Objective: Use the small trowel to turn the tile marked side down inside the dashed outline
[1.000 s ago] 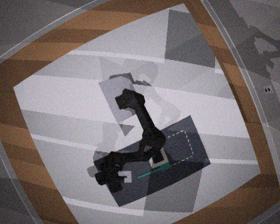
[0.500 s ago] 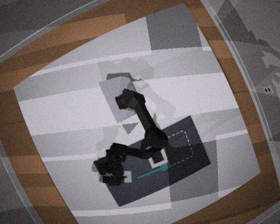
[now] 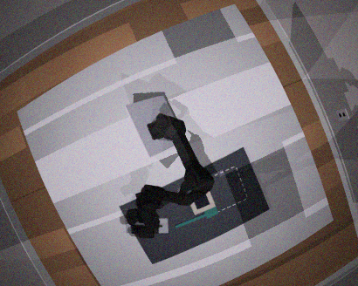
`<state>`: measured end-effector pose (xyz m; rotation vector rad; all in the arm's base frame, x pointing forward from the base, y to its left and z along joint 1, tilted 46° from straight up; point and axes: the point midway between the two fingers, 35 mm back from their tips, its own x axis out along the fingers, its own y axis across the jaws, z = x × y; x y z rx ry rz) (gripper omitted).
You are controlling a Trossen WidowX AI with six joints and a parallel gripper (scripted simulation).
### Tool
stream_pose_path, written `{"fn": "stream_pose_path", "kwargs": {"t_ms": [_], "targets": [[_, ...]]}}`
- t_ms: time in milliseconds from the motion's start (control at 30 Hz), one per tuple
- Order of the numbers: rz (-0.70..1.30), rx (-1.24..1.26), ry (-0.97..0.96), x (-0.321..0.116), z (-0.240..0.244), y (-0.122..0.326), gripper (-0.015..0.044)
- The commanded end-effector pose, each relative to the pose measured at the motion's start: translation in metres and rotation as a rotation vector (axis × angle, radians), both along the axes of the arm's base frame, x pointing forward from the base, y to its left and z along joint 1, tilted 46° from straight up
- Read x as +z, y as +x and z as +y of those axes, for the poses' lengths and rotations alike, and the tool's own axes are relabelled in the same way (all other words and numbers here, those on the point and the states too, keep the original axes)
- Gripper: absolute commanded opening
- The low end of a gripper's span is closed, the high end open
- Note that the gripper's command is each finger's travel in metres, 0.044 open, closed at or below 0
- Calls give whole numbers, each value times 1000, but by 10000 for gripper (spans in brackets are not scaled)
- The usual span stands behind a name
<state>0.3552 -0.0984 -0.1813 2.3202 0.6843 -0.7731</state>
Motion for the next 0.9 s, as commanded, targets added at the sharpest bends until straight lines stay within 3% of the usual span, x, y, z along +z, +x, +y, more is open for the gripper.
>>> {"fn": "stream_pose_path", "kwargs": {"t_ms": [0,833,867], "targets": [[-8,-4,-6,-3,-1,8,300],[-11,-6,-2,-27,10,34,300],[-11,-6,-2,-27,10,34,274]]}}
